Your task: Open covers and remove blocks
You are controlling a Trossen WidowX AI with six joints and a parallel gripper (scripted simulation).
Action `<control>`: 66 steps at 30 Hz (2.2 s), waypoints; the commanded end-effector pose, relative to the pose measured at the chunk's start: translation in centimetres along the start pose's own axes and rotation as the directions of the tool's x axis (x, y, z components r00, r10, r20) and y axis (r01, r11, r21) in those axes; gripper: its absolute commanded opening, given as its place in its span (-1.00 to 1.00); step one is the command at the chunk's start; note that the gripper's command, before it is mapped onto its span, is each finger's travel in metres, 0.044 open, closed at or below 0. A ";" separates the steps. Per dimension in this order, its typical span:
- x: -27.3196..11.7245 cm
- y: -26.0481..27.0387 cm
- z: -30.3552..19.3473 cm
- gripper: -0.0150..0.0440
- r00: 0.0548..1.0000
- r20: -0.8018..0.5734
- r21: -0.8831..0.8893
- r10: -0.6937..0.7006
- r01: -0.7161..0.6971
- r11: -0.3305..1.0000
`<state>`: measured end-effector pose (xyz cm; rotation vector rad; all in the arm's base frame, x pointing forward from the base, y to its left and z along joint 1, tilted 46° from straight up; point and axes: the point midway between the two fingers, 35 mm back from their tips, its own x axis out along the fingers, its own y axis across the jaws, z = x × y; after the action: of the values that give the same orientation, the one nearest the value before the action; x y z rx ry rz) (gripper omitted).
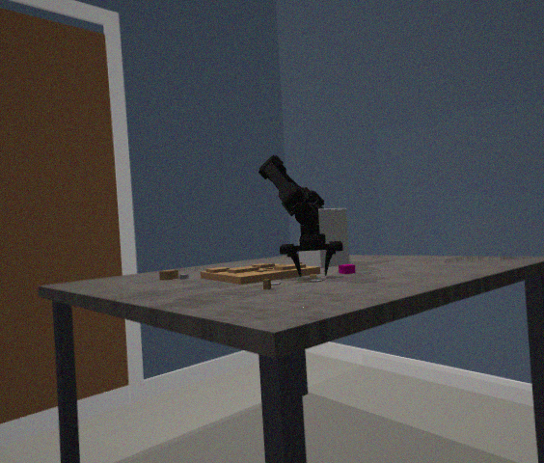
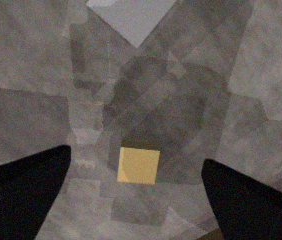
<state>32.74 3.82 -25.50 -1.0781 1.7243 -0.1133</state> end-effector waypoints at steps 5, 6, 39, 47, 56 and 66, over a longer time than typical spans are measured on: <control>-1.4 0.0 0.1 1.00 1.000 0.001 -0.001 0.001 -0.001 1.000; -1.8 0.0 0.1 1.00 1.000 0.001 -0.001 0.001 -0.001 1.000; -8.5 -5.4 -3.8 -0.16 1.000 0.006 -0.526 0.013 -0.008 0.850; -8.4 -8.7 -7.3 -0.49 1.000 0.004 -0.813 0.009 -0.002 0.582; -8.0 -11.5 -11.8 -0.49 1.000 -0.003 -0.984 0.002 -0.003 0.177; -7.6 -12.8 -15.4 -0.49 1.000 -0.014 -0.982 -0.006 -0.015 -0.189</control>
<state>28.63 -4.40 -6.45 -2.1658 1.6063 1.6235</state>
